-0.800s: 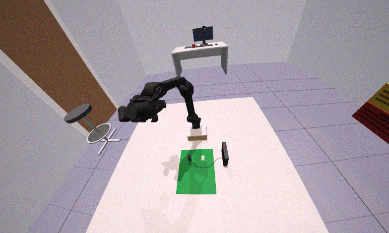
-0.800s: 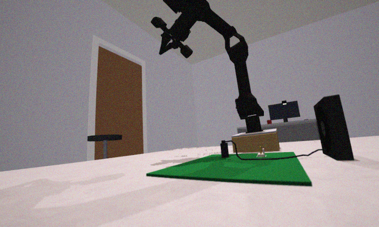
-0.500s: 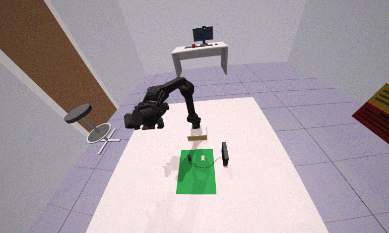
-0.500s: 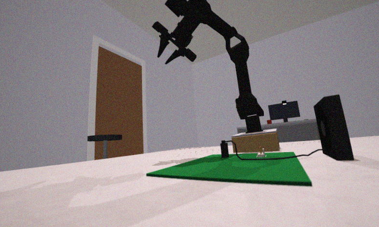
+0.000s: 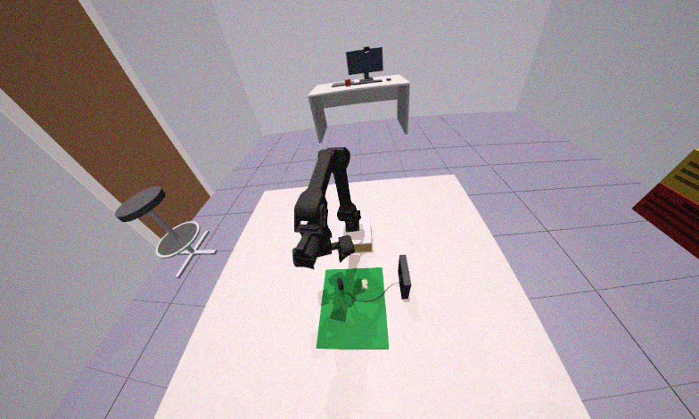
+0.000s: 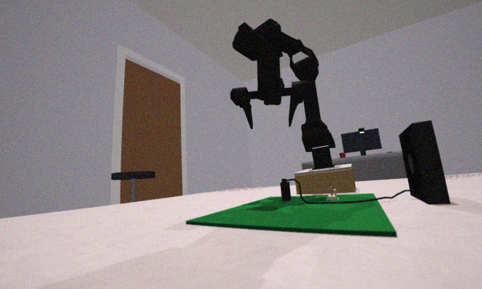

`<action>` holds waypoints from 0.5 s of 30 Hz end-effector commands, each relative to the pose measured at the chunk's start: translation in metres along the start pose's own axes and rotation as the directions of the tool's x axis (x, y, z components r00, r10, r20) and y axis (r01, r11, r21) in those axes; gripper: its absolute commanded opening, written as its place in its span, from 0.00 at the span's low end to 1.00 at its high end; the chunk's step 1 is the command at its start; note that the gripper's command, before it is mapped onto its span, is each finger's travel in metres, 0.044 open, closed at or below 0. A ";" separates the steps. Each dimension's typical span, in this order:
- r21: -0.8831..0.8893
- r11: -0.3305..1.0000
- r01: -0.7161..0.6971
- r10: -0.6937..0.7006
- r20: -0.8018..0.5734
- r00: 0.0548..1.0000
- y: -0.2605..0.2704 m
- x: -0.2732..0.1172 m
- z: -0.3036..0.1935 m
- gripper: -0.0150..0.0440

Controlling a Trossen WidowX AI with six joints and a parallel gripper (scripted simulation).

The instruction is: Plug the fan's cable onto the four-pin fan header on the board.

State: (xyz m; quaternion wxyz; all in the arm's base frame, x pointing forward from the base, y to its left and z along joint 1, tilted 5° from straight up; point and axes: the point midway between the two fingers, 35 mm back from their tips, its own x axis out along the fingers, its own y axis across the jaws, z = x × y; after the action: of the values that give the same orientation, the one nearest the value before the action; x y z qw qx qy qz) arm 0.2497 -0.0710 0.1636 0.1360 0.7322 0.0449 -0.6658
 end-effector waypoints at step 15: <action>0.049 0.996 0.079 -0.079 -0.008 0.997 -0.027 0.107 0.002 1.00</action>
State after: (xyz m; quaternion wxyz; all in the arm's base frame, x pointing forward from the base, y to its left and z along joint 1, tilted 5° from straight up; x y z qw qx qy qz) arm 0.2573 -0.0596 0.0815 0.0952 0.7411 0.0544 -0.6624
